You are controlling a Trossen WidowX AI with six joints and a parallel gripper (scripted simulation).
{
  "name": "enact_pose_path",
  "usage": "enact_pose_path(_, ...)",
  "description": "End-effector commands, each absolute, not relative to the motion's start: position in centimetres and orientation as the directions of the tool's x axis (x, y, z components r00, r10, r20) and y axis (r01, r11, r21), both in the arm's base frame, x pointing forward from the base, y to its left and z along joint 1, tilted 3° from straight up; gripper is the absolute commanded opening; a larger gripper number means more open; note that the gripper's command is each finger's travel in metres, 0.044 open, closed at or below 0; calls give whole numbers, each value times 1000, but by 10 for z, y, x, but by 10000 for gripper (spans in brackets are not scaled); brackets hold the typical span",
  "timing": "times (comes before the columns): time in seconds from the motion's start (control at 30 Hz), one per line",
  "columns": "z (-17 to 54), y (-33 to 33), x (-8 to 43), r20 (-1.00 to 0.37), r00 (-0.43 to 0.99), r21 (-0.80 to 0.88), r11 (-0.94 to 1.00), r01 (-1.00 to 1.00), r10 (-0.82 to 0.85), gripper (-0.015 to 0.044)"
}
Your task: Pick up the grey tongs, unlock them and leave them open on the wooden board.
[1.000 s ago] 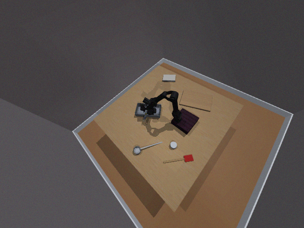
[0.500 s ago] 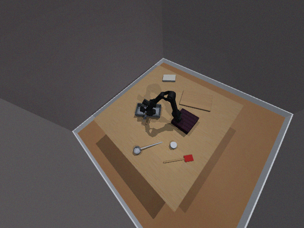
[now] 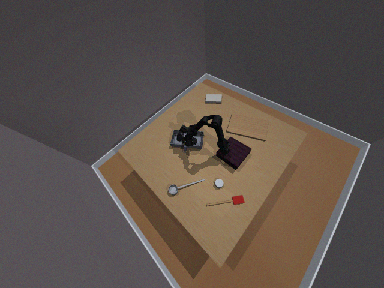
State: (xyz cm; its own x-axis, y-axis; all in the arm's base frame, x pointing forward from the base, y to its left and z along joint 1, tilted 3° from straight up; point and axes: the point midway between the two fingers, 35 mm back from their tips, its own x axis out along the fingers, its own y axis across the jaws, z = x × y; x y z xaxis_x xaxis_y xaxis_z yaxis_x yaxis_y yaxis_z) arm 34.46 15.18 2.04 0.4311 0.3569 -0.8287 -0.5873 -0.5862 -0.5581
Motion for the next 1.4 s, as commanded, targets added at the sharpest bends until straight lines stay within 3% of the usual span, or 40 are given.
enact_pose_path(0.0,21,152,345,-829,431,-558,-587,-587,356,62)
enact_pose_path(0.07,21,152,345,-829,431,-558,-587,-587,356,48)
enact_pose_path(0.33,37,152,345,-829,432,-558,-586,-588,355,-150)
enact_pose_path(0.53,97,151,339,-829,435,-557,-585,-590,351,-150)
enact_pose_path(0.93,97,151,339,-837,426,-546,-583,-602,344,-150)
enact_pose_path(1.37,93,152,345,-918,314,-396,-557,-730,240,-150)
